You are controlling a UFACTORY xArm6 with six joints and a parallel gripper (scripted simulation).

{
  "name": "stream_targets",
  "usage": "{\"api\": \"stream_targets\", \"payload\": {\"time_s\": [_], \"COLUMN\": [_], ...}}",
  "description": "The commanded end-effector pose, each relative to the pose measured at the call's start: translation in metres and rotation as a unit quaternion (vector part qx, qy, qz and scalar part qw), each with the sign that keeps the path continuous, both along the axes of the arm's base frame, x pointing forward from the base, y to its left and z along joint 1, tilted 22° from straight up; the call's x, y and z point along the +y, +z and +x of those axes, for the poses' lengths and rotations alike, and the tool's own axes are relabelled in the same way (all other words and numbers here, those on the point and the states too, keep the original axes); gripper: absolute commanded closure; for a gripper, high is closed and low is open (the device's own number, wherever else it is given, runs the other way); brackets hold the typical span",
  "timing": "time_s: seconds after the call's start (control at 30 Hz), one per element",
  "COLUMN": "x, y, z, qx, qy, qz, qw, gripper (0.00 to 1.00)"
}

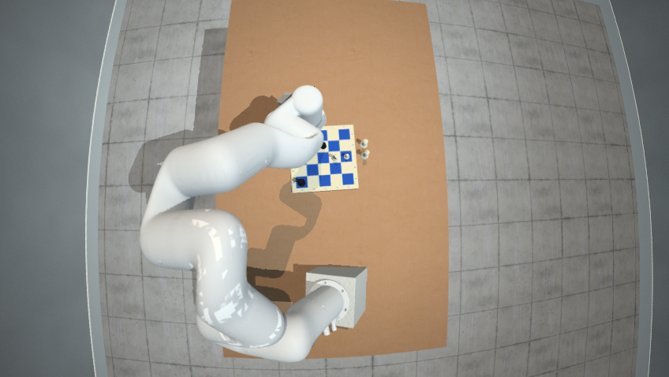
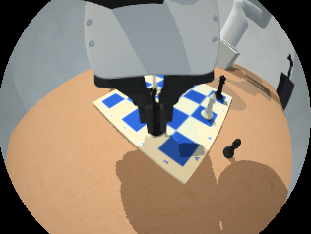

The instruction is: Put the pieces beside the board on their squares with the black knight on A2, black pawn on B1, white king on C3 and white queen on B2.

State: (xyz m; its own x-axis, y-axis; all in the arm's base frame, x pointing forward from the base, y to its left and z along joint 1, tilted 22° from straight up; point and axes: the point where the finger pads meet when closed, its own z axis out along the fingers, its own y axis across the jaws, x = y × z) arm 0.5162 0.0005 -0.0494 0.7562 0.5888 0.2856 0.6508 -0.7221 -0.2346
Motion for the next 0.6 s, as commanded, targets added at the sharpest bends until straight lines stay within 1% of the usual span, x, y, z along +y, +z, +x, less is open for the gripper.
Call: {"api": "stream_targets", "payload": {"time_s": [0.0,0.57], "x": [-0.0006,0.0004], "y": [0.0014,-0.0013], "z": [0.0016,0.0018], "qx": [-0.002,-0.002], "qy": [0.000,0.000], "qz": [0.000,0.000], "qw": [1.000,1.000], "gripper": [1.00,1.00]}}
